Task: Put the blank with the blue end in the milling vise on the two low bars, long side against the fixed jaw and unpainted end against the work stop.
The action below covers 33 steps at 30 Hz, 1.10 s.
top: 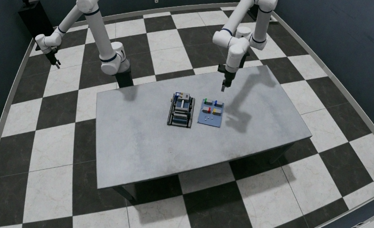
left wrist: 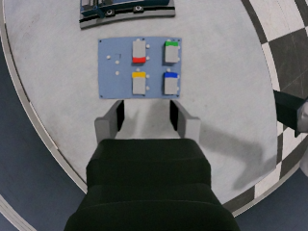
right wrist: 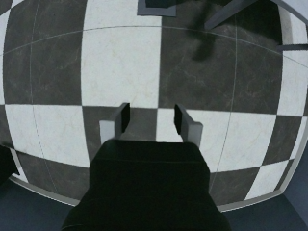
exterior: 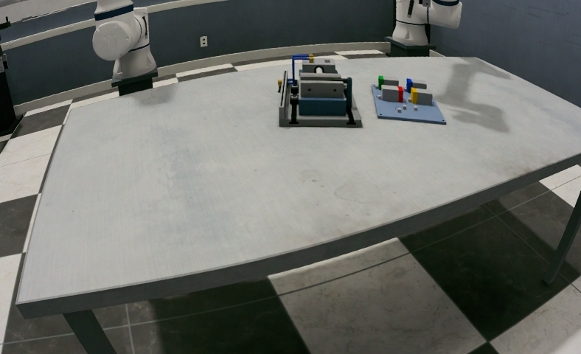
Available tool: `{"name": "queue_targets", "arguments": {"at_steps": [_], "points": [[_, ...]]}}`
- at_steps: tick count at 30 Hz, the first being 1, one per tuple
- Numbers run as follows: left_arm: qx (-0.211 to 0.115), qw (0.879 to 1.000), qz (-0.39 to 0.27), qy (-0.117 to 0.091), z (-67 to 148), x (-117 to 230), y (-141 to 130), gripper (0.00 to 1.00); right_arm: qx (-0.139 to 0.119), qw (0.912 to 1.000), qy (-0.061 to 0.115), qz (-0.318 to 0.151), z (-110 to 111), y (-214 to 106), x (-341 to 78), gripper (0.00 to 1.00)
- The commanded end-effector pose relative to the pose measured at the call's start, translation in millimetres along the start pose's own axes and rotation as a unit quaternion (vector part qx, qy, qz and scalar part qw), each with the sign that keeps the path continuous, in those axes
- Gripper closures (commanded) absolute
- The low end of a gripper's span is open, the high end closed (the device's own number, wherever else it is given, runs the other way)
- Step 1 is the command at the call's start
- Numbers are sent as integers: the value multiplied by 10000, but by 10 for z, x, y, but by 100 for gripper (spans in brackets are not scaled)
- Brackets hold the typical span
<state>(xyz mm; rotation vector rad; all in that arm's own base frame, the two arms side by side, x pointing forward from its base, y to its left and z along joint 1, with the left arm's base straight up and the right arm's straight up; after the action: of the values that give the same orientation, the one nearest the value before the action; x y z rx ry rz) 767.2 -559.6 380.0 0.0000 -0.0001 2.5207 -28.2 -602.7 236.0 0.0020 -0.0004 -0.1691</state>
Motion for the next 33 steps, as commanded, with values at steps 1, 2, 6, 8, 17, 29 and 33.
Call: {"name": "queue_targets", "arguments": {"at_steps": [1, 2, 6, 8, 17, 29, 33], "points": [[1, 10000, 0, 10, 14, -2, 0, 0, -10, 10000, 1, 0, 9, -6, -1, 0], [1, 10000, 0, 10, -19, -2, 0, 0, -10, 10000, 1, 0, 9, -6, -1, 0], [1, 10000, 0, 10, -153, -3, 0, 0, -10, 10000, 1, 0, 9, -6, -1, 0], [1, 10000, 0, 10, -219, -3, 0, 0, -10, 10000, 1, 0, 9, -6, -1, 0], [1, 10000, 0, 10, -486, -4, 0, 0, -10, 10000, 1, 0, 9, -6, -1, 0], [1, 10000, 0, 10, -818, -4, -1, 0, -10, 10000, 1, 0, 9, -6, -1, 0], [1, 10000, 0, 11, -939, -5, -1, 0, -10, 10000, 1, 0, 9, -6, -1, 0]]}}
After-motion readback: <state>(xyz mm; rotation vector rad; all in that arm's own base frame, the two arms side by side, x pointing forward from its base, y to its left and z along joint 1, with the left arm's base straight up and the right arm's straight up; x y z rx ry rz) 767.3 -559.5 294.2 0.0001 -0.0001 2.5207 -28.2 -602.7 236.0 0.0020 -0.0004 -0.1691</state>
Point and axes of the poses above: on each arm, the point where the finger pads meet when closed, its own z axis back along the fingers, its own x axis across the jaws, y = z × x, the point moved 6 cm from there along z, back along the fingers, and after that the axes turned 7 degrees about -z, right-handed, at the moved point
